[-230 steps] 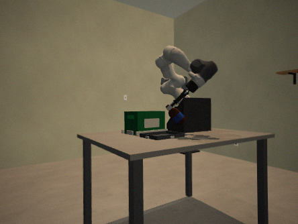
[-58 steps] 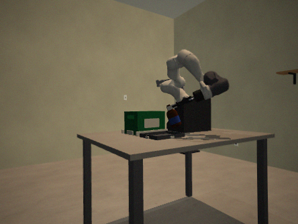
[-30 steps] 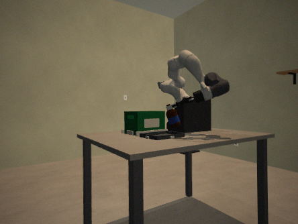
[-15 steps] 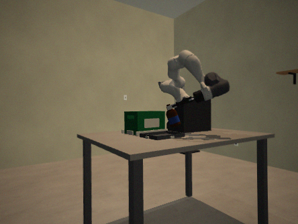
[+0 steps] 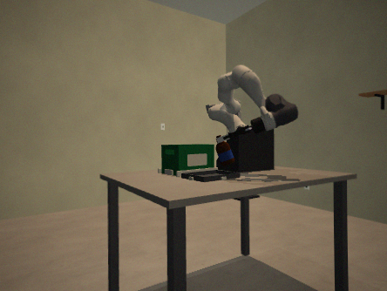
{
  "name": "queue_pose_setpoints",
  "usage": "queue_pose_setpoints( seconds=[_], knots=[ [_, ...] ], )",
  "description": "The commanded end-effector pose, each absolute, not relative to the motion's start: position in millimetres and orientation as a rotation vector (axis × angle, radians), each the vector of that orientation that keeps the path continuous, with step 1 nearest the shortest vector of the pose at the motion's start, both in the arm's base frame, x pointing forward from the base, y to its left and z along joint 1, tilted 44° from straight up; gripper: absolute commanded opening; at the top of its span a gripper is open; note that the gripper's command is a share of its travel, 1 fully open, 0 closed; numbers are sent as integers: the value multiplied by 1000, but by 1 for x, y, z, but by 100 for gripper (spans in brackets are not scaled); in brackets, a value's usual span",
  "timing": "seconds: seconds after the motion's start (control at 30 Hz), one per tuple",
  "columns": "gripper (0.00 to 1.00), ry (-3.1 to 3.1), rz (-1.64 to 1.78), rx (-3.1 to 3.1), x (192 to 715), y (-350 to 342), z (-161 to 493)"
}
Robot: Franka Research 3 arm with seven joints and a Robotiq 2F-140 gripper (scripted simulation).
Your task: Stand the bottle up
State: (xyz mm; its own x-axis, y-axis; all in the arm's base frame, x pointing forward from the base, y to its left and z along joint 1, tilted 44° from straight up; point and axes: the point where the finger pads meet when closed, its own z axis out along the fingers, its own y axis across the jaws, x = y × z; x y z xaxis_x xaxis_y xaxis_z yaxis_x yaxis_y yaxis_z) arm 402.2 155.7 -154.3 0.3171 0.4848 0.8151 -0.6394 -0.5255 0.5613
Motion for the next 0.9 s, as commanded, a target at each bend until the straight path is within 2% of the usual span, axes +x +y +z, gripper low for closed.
queue_pose_setpoints(
  seconds=[0.0, 0.87],
  knots=[
    [0, -150, 1425, 1583, 403, 157, -151],
    [0, -150, 1425, 1583, 404, 142, -137]
  ],
)
